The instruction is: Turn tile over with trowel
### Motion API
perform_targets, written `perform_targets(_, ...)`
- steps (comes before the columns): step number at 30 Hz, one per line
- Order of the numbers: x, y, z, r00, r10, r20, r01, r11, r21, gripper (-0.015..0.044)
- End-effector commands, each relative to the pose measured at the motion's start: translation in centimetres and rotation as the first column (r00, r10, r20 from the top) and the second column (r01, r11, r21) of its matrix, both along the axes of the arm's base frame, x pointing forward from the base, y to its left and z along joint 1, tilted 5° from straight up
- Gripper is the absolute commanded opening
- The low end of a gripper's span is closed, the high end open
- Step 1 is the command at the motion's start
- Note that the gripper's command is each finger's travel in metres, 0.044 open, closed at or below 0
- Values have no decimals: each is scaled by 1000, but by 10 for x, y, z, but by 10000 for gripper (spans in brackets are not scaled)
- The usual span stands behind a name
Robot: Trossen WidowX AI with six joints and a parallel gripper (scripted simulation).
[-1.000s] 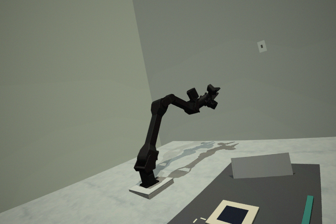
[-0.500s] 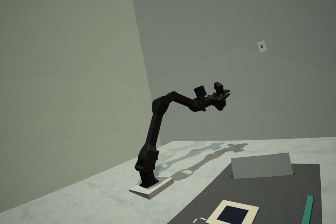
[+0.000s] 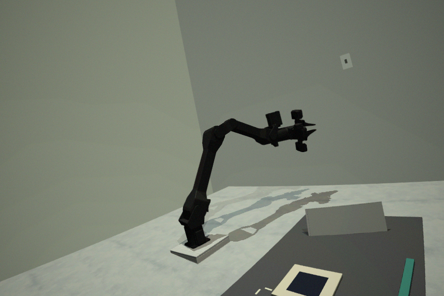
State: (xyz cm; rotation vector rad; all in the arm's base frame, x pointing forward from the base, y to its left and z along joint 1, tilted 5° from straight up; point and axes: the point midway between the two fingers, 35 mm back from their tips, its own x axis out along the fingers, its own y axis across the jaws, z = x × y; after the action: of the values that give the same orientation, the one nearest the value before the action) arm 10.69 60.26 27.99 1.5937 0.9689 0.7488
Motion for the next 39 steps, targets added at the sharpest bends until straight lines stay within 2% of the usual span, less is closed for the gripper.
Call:
perform_targets(1, 16, -4, -9, 994, 1, 107, 12, 993, -120, 100)
perform_targets(11, 52, -15, -33, 949, 65, 308, 58, 926, -374, 100)
perform_targets(22, 90, -36, -59, 860, 231, 456, 122, 774, -621, 100)
perform_targets(31, 119, -59, -80, 764, 417, 492, 174, 601, -780, 100)
perform_targets(39, 142, -85, -99, 664, 597, 450, 216, 423, -880, 100)
